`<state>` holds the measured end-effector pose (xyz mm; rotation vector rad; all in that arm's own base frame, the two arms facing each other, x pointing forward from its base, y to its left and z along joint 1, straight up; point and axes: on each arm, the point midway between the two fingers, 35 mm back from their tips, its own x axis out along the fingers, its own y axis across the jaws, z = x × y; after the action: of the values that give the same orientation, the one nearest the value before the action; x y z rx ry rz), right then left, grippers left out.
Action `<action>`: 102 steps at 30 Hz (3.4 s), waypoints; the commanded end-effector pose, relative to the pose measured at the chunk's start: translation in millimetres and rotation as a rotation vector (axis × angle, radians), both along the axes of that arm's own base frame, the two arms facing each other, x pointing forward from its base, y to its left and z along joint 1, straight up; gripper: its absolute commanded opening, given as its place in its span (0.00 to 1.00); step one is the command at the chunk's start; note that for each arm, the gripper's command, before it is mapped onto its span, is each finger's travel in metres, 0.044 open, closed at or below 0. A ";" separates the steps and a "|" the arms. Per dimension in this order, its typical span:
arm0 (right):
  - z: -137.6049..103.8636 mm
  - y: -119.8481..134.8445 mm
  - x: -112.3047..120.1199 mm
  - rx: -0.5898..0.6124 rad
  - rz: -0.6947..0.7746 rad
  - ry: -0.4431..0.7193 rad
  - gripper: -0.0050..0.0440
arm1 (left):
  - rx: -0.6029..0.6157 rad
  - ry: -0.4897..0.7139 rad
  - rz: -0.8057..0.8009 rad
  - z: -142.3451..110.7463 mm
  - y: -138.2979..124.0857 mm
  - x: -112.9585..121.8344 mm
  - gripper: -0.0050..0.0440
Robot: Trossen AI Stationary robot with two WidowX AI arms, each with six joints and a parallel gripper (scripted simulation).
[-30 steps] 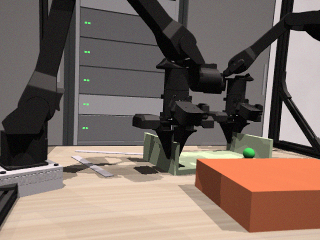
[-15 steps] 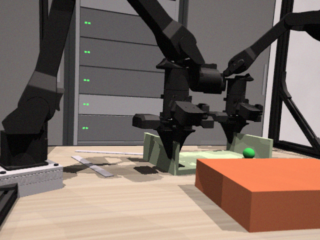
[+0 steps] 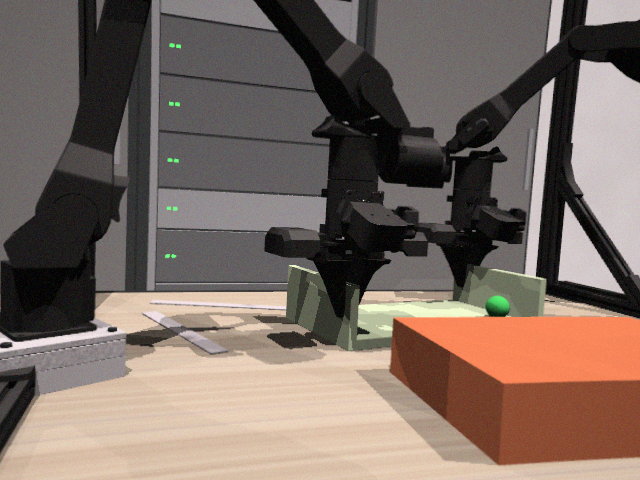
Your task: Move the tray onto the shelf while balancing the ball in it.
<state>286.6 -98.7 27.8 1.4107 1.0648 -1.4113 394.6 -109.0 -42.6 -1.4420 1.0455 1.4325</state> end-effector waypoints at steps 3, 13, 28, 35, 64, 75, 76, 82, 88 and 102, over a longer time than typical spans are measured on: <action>4.3 0.0 0.0 0.000 0.001 0.000 0.14 | 0.004 0.003 -0.001 2.2 0.8 -0.3 0.14; 6.4 0.0 0.0 0.000 0.001 0.000 0.14 | 0.004 0.003 -0.001 4.6 0.9 -0.3 0.14; 10.4 -0.1 -0.1 0.001 0.001 -0.003 0.14 | 0.002 0.005 0.000 9.3 1.0 -0.2 0.14; 15.3 -0.1 -0.2 0.001 0.001 -0.003 0.14 | 0.002 0.005 0.000 14.6 1.1 -0.2 0.14; 22.7 -0.4 -0.3 0.006 0.001 -0.006 0.14 | -0.003 0.005 0.000 22.3 1.4 -0.2 0.14; 26.4 -0.4 -0.3 0.006 0.001 -0.006 0.14 | -0.003 0.005 0.000 27.4 1.4 -0.2 0.14; 26.4 -0.4 -0.3 0.006 0.001 -0.006 0.14 | -0.003 0.005 0.000 27.4 1.4 -0.2 0.14; 28.5 -0.4 -0.3 0.006 0.001 -0.006 0.14 | -0.003 0.005 0.000 29.9 1.4 -0.2 0.14; 31.5 -0.4 -0.3 0.006 0.001 -0.006 0.14 | -0.003 0.005 0.000 32.7 1.4 -0.2 0.14; 38.1 -0.4 -0.3 0.006 0.001 -0.006 0.14 | -0.003 0.005 0.000 37.6 1.4 -0.3 0.14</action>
<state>285.7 -99.7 59.3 1.4119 1.0662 -1.4109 394.8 -107.5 -10.7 -1.4388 1.0483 1.4362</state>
